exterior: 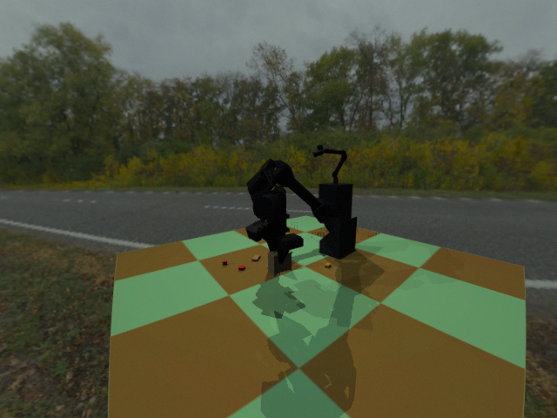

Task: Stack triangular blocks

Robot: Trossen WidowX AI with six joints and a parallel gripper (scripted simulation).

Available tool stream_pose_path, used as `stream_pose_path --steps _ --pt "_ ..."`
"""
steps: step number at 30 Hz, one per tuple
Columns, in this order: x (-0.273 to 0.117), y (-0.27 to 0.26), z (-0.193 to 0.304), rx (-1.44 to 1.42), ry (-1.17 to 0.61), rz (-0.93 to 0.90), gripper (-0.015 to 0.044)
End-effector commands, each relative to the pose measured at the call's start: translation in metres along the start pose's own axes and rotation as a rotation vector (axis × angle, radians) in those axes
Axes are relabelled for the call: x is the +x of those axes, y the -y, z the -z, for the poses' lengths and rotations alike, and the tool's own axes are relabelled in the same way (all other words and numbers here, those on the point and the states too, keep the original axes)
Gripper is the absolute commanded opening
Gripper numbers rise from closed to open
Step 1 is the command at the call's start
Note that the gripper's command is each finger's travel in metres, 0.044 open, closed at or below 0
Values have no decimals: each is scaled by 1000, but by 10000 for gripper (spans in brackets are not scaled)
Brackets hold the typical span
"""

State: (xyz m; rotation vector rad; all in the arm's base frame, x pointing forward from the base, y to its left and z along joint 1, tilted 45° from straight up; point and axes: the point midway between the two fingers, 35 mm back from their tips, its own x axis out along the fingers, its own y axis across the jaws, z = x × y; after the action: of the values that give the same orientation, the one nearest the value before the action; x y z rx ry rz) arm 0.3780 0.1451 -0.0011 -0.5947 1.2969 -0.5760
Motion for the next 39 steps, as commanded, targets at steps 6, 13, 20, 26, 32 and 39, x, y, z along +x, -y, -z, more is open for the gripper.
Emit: stream_pose_path --steps 6,13,20,26,32,39 --pt "-21 41 2 5 6 -9 0" --pt "-33 72 9 4 5 -8 0" --pt "-42 102 20 3 5 -7 0" --pt "-49 128 25 2 4 -5 0" --pt "-45 131 26 2 4 -5 0" --pt "-21 130 34 2 4 -6 0"
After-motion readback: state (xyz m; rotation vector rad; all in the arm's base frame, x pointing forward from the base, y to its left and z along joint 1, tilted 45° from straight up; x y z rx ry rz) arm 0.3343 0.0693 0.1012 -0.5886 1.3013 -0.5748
